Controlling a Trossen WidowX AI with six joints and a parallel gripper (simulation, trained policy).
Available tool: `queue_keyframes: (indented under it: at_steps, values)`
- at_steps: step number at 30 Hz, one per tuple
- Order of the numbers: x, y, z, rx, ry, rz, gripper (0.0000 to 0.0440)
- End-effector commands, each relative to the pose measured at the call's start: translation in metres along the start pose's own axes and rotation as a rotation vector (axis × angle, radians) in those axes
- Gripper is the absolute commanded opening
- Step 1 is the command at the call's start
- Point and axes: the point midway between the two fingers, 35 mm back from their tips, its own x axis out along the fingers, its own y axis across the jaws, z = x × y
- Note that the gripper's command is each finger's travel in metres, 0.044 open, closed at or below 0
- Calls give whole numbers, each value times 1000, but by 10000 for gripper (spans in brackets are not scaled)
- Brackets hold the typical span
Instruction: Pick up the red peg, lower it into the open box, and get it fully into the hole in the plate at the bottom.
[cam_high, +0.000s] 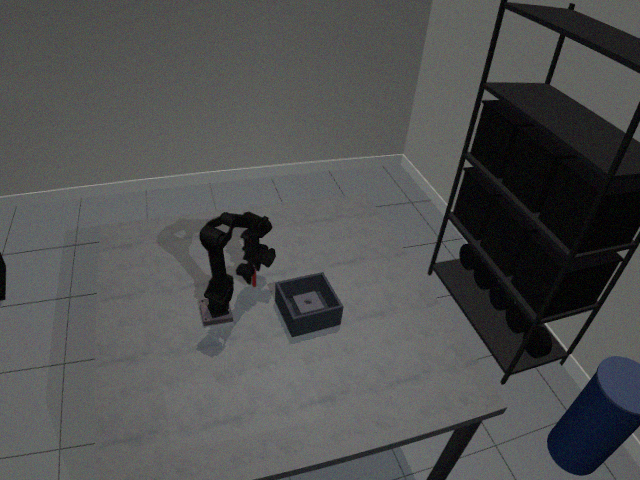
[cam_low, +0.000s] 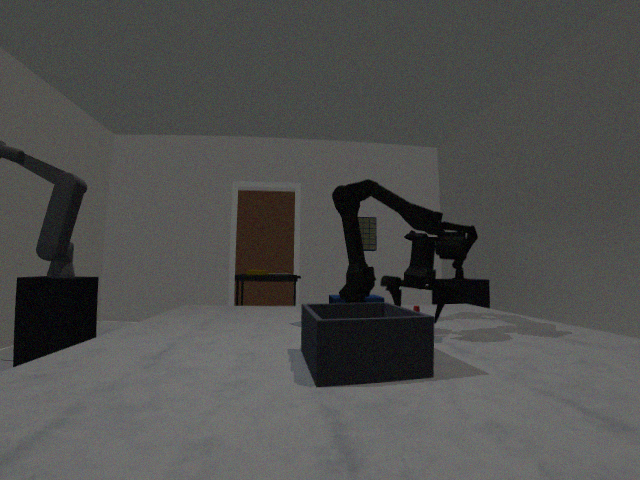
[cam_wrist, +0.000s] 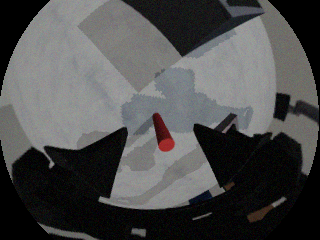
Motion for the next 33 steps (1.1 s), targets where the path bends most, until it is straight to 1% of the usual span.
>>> queue_keyframes:
  at_steps: [1, 3, 9, 17, 18, 24, 33]
  values:
    - [16, -2, 2, -3, -9, -21, 411]
    - [23, -3, 2, -5, -9, -28, 373]
    - [37, -6, 1, -7, -3, -62, 216]
    - [43, -12, 3, -10, 4, -121, 8]
    - [43, -13, 3, -11, 4, -129, 0]
    - [22, -15, 22, -25, -72, -125, 0]
    - [-18, -22, 49, -16, -162, -111, 0]
